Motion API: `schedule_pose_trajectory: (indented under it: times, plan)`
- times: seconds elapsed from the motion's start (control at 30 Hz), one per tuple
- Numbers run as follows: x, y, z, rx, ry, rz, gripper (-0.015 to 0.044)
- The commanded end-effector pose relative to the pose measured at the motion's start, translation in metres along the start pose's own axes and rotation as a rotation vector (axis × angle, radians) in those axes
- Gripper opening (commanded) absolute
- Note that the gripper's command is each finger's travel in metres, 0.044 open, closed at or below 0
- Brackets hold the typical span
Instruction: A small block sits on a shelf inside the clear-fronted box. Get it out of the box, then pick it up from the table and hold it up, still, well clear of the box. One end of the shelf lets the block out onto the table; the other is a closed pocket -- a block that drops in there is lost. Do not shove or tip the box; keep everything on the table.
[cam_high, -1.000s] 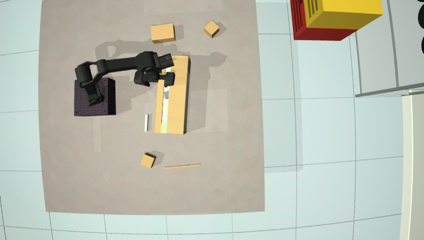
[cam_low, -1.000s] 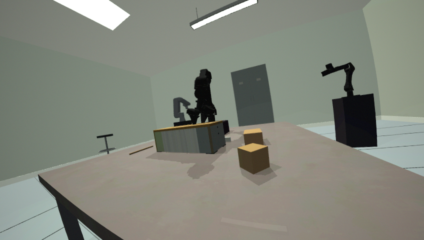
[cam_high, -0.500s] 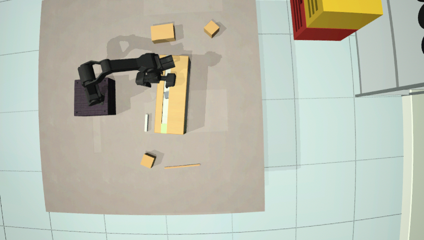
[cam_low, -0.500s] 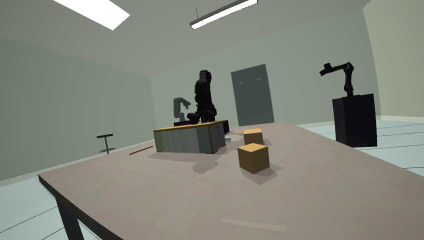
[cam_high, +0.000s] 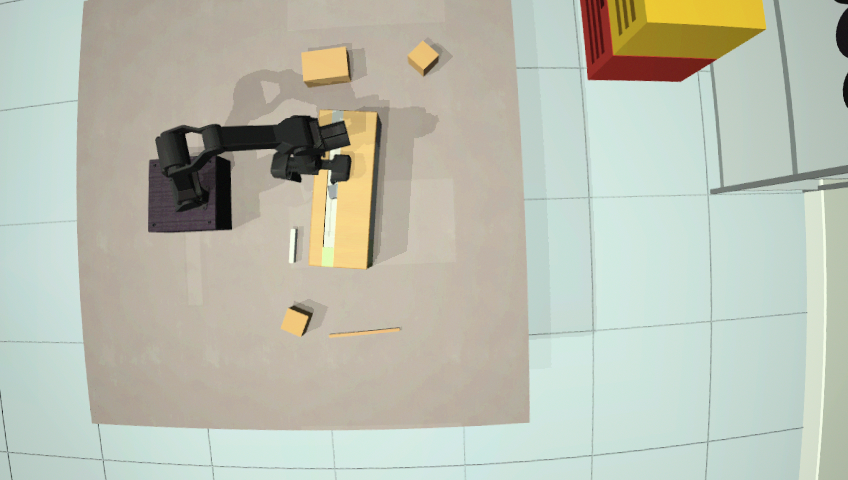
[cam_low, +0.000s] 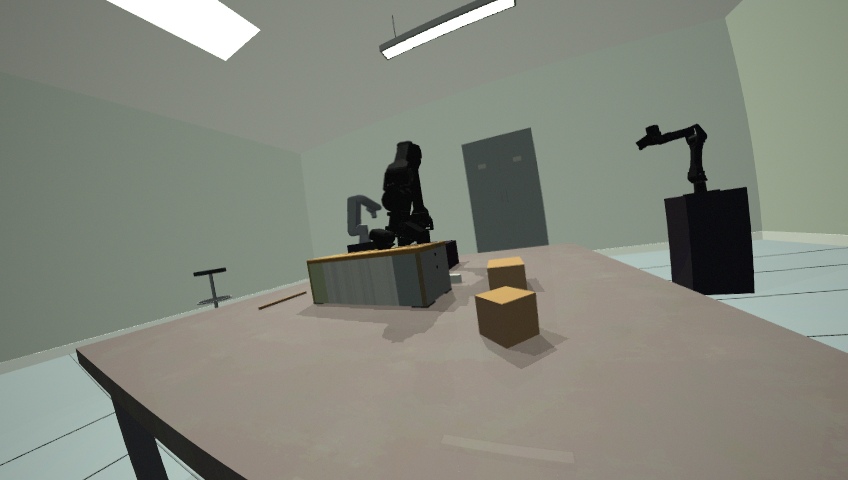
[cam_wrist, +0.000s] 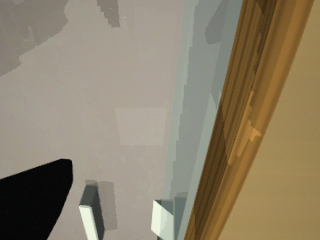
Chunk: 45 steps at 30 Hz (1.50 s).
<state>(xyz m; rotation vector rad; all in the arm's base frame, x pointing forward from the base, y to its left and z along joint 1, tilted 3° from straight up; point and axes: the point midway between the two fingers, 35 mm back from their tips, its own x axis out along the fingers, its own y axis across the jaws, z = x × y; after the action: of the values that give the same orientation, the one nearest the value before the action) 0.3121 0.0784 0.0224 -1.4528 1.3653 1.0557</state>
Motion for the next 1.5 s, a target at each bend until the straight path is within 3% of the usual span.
schedule_pose_trajectory:
  times: [0.0,0.7,1.47]
  plan:
    - [0.002,-0.001,-0.014,0.005,0.002,-0.011,0.04]
    - [0.021,-0.001,-0.069,0.005,0.007,-0.011,0.04]
    - [0.019,0.0,-0.063,0.005,0.007,-0.011,0.04]
